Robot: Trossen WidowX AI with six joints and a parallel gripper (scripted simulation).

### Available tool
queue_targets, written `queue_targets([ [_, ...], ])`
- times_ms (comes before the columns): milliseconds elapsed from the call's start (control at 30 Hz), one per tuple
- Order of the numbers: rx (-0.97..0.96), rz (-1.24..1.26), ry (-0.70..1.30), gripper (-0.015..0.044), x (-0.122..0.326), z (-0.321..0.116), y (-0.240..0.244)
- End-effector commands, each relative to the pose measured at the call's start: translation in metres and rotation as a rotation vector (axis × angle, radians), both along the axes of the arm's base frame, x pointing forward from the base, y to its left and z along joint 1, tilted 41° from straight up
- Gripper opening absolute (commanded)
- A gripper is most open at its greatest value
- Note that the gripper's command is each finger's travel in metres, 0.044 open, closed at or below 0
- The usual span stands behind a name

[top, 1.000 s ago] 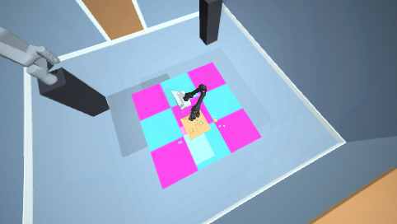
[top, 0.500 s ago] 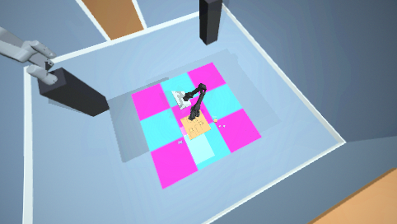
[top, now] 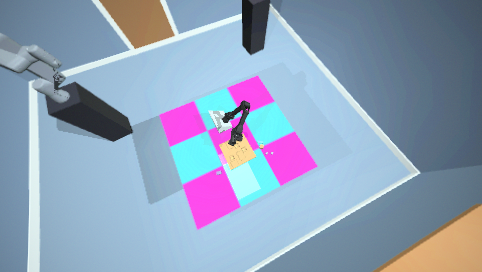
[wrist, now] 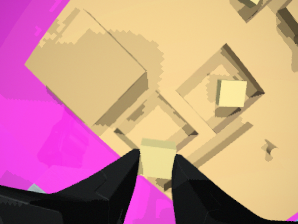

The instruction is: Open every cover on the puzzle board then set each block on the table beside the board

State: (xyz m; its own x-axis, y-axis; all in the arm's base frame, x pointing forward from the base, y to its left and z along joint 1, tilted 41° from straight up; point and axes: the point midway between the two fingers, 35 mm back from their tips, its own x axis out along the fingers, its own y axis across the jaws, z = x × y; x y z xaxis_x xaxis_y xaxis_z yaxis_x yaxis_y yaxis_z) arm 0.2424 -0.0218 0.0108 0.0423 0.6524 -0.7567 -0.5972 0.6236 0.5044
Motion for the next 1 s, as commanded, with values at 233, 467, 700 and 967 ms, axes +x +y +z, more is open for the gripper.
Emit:
queue_targets([
  [233,-0.007,0.004,-0.003,0.0080,0.000,0.019,-0.018],
  [467,-0.006,0.004,-0.002,0.0080,-0.002,0.034,-0.030],
  [700,-0.014,0.003,-0.001,0.0080,0.007,0.044,-0.024],
  [967,-0.025,0.001,0.000,0.0080,0.021,0.059,-0.008],
])
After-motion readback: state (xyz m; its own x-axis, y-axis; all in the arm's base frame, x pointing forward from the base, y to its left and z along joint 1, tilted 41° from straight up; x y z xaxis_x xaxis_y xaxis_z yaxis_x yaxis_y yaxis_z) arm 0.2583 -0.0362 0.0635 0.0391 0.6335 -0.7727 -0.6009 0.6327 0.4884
